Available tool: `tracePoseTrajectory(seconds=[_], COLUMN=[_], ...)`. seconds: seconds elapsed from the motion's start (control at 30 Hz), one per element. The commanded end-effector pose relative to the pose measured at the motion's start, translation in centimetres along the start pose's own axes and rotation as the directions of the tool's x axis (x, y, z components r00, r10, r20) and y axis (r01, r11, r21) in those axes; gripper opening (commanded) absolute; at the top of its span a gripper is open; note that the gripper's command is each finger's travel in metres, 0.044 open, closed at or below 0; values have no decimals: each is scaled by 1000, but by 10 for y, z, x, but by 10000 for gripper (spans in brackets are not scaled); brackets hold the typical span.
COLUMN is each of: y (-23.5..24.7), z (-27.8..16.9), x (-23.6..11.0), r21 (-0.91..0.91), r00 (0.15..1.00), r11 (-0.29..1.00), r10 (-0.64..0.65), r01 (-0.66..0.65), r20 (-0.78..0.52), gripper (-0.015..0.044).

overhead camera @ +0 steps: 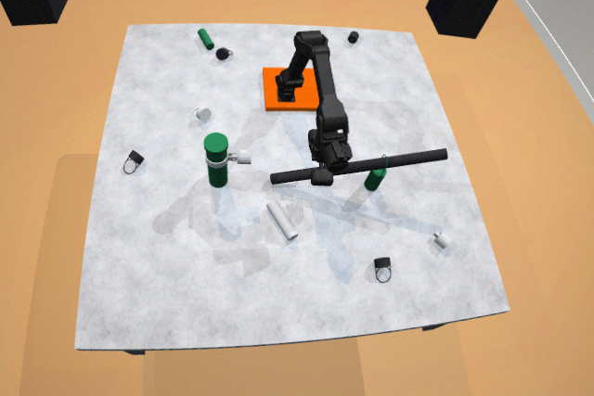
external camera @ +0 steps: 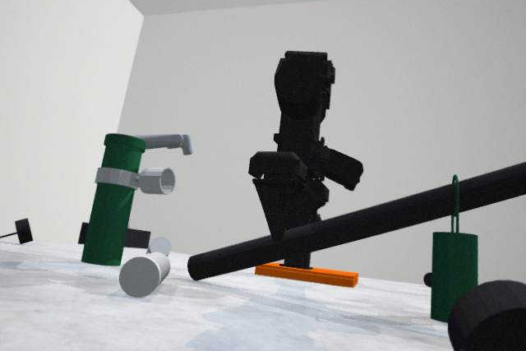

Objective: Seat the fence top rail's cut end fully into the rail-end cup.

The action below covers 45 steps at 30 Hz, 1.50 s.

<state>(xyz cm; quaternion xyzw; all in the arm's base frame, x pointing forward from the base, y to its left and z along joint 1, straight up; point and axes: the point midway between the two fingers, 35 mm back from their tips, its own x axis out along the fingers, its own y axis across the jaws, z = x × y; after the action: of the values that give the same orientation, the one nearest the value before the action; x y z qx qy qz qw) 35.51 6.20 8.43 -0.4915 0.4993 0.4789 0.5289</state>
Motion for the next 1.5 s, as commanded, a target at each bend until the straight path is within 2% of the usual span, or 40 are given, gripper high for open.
tracePoseTrajectory(seconds=[0.0, 0.57, 0.87, 1.23, 1.4, 1.47], y=[2, 4, 4, 4, 3, 2], z=[-1, -2, -2, -2, -1, -1], x=[12, 29, 29, 29, 24, 21], r21=[-4, -4, -4, -4, -4, -4], r00=[1000, 1000, 1000, 1000, 1000, 1000], r11=[1000, 1000, 1000, 1000, 1000, 1000], r10=[17, 17, 17, 17, 17, 17], r01=[-17, -17, -17, -17, -17, -17], r20=[-9, -9, -9, -9, -9, -9], gripper=[440, 440, 204, 130, 0, 0])
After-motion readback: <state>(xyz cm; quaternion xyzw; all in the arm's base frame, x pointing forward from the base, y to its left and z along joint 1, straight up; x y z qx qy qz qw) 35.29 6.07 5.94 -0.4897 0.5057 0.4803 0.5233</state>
